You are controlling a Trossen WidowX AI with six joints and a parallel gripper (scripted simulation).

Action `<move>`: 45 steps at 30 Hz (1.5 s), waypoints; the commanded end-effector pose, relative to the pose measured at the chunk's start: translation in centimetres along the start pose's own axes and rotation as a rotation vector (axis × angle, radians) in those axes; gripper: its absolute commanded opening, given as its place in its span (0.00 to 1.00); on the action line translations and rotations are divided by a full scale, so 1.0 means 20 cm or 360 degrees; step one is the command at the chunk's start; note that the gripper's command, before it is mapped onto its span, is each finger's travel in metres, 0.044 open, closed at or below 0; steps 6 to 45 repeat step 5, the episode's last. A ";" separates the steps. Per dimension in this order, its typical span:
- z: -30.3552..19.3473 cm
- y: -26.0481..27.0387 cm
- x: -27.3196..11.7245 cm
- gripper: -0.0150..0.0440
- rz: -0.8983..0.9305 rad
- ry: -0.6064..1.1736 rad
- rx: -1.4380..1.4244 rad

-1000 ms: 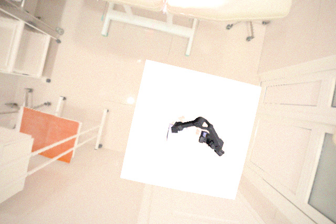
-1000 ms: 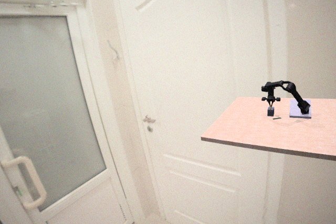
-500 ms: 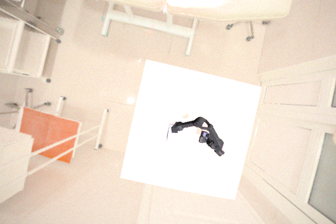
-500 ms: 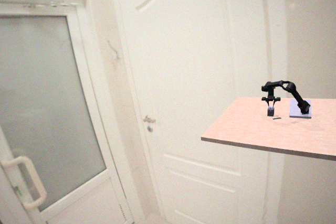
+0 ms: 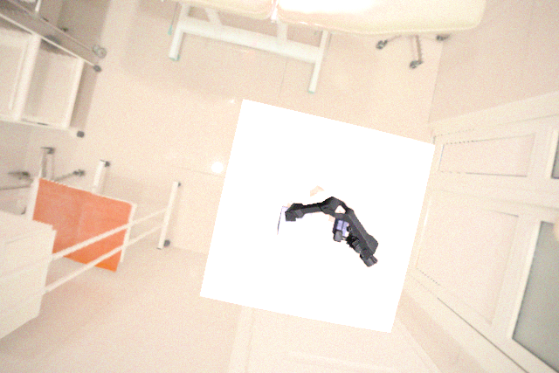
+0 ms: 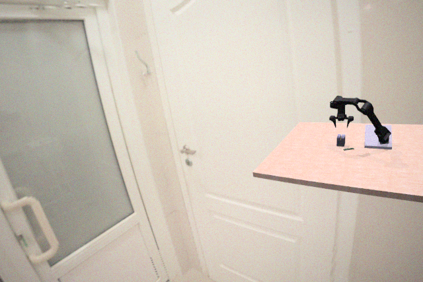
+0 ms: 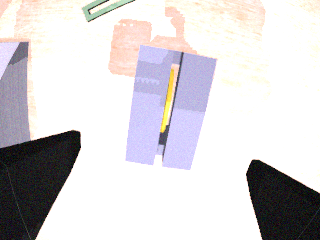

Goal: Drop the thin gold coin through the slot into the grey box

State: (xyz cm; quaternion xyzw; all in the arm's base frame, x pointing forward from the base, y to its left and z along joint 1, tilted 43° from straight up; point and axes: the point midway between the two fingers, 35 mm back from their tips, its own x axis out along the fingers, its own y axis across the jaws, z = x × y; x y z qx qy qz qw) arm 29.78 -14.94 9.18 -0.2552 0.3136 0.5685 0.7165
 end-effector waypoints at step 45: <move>0.01 0.01 -0.02 1.00 0.0014 0.0000 -0.0009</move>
